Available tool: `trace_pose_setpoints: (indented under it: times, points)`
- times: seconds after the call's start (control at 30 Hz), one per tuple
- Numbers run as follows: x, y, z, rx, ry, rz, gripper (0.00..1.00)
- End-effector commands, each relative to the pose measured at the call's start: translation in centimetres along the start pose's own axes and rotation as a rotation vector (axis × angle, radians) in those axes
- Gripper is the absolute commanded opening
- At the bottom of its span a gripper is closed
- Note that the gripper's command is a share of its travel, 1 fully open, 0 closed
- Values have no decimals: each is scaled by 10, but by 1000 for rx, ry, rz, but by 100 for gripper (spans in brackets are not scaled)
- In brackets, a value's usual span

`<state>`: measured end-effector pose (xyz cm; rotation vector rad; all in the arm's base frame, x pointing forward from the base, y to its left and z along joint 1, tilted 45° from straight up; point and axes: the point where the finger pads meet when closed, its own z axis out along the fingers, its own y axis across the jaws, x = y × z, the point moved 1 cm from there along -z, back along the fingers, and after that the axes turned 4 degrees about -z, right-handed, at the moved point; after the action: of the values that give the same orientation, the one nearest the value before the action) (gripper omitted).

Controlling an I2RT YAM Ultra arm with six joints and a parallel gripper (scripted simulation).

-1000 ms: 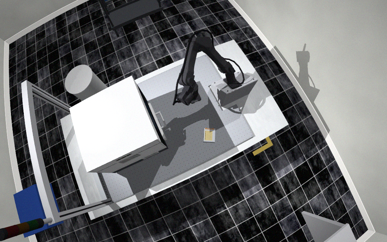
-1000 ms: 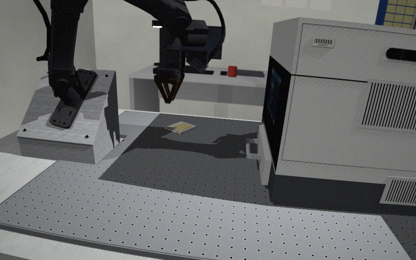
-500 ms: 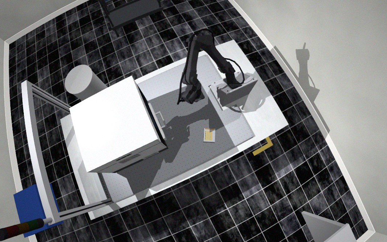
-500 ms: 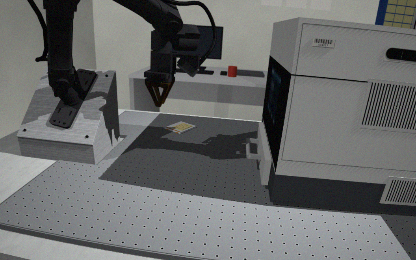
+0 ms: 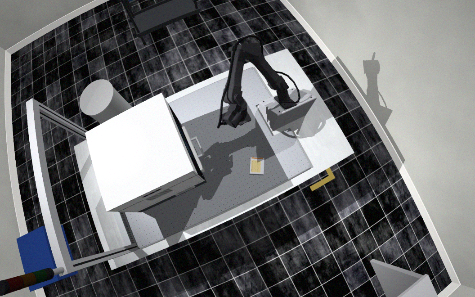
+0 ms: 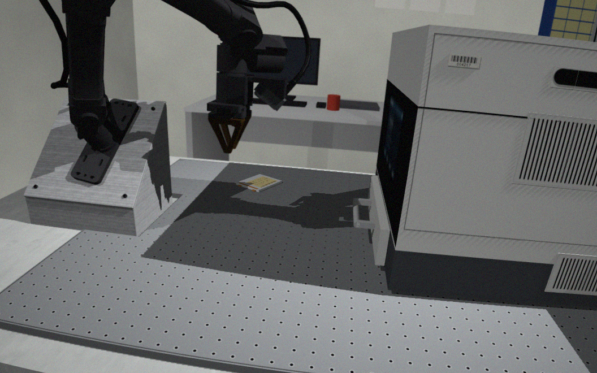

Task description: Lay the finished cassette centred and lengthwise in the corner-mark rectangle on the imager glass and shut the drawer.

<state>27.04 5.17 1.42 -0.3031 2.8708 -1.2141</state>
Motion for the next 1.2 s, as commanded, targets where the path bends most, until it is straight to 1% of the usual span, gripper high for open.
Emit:
trace_pose_setpoints:
  times: [0.0,0.37,0.4,0.47,0.53,0.63,0.8,1.17]
  points:
    - [-16,0,-17,-23,-75,27,35]
    - [-16,0,-17,-23,-75,27,35]
    - [-10,-1,-22,-23,-52,23,35]
    - [-9,0,-32,-26,-50,23,35]
    - [-9,0,-32,-26,-50,23,35]
    - [-8,0,-47,-27,-49,23,35]
    - [-9,-2,-47,-20,-54,23,35]
    - [-9,-1,-47,-20,-54,23,35]
